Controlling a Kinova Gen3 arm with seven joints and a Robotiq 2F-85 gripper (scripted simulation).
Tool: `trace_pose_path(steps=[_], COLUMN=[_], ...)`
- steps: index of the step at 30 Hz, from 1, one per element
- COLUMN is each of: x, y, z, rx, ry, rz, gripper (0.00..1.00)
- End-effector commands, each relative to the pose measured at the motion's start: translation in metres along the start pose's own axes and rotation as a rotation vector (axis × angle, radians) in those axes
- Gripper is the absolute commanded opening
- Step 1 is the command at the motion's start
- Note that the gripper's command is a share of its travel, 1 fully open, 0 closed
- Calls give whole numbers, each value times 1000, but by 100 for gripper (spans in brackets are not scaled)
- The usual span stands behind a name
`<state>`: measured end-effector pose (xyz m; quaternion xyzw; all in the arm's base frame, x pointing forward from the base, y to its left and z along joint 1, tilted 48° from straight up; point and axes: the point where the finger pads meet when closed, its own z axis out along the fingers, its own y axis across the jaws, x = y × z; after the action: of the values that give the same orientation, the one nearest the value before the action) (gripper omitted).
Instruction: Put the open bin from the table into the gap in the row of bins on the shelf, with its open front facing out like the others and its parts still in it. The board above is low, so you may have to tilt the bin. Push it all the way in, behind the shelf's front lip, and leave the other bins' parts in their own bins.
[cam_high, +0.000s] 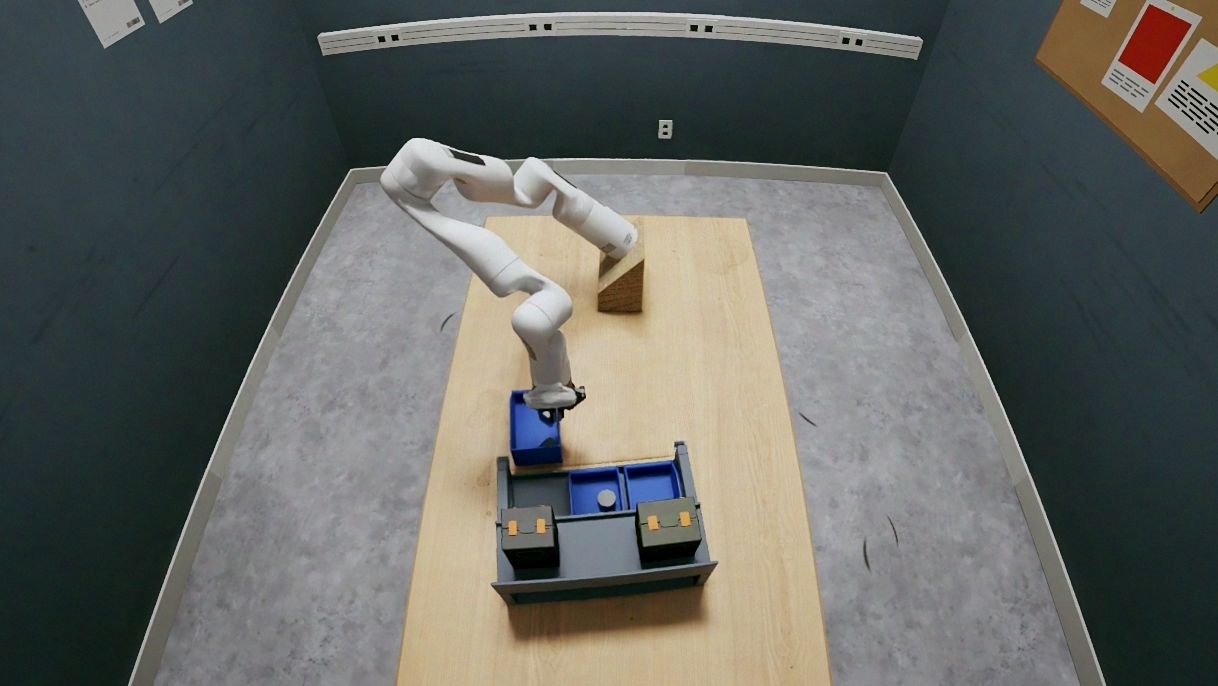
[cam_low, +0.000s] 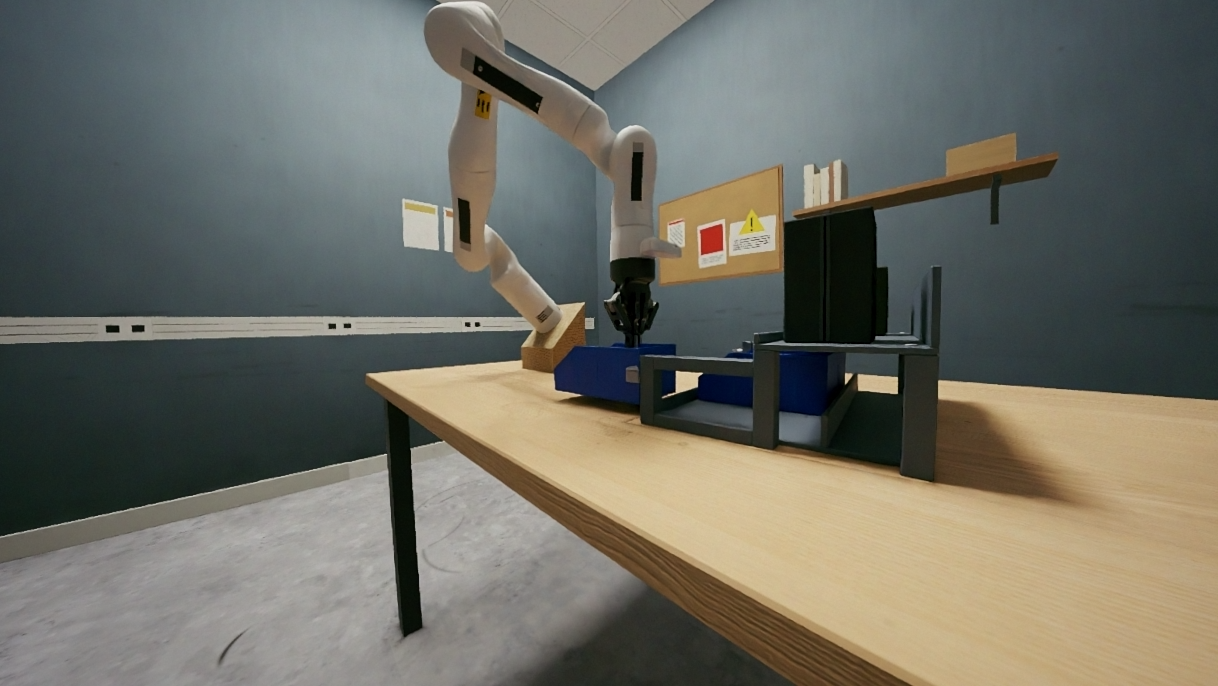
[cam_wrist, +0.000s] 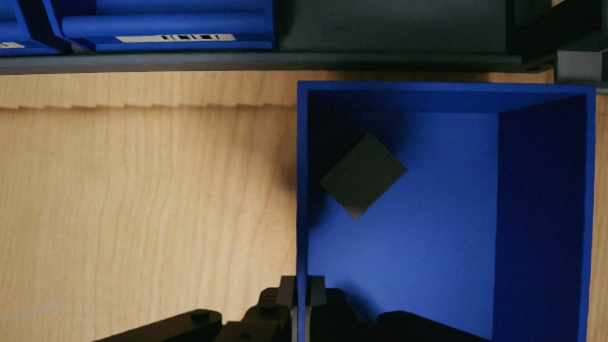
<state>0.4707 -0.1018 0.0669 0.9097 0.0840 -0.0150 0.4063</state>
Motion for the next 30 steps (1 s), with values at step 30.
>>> trace_pose_path(steps=[30], x=[-10], y=[-1], z=[17], rx=[1], ry=[5], rz=[0], gripper=[10])
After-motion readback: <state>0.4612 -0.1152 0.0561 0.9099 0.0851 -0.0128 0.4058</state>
